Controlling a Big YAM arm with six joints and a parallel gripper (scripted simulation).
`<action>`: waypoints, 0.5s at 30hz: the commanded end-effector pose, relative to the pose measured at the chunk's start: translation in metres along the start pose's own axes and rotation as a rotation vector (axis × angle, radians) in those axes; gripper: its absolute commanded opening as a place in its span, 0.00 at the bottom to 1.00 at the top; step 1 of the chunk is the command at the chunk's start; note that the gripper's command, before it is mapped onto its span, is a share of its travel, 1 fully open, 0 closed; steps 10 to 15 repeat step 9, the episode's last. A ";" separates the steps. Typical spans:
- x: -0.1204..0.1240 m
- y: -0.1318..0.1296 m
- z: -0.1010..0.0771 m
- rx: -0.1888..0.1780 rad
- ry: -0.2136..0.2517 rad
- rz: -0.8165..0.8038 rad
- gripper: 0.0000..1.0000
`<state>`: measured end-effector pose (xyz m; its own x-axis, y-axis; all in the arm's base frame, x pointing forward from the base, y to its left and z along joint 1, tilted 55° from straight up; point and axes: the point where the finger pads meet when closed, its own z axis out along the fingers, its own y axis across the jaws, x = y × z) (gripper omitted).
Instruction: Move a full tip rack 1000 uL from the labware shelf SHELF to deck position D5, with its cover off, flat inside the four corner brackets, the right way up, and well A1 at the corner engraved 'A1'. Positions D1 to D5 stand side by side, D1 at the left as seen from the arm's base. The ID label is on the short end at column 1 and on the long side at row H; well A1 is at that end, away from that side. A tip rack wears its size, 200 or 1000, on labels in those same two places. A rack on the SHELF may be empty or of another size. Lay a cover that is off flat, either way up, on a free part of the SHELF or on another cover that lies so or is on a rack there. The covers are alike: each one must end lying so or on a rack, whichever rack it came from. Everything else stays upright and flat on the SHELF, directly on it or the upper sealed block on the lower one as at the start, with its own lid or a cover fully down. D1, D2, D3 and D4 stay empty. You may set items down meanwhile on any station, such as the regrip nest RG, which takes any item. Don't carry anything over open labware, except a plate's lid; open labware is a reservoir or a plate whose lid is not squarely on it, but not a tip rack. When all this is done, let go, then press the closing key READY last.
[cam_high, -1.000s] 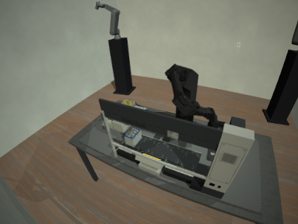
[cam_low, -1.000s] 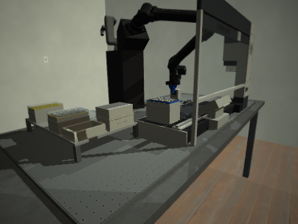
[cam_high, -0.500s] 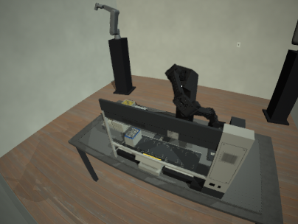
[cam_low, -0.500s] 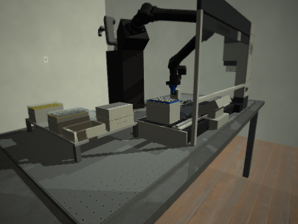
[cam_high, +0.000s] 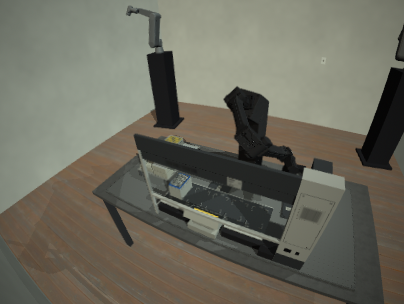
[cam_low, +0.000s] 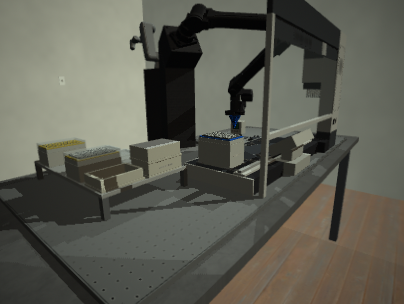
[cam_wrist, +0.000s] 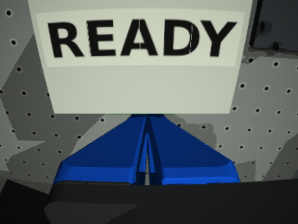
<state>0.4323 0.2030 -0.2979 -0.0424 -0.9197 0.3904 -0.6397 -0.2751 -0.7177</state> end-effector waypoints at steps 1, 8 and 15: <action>-0.016 0.011 -0.007 -0.004 -0.027 -0.020 0.00; -0.018 0.011 -0.007 -0.005 -0.028 -0.020 0.00; -0.019 0.011 -0.007 -0.005 -0.028 -0.020 0.00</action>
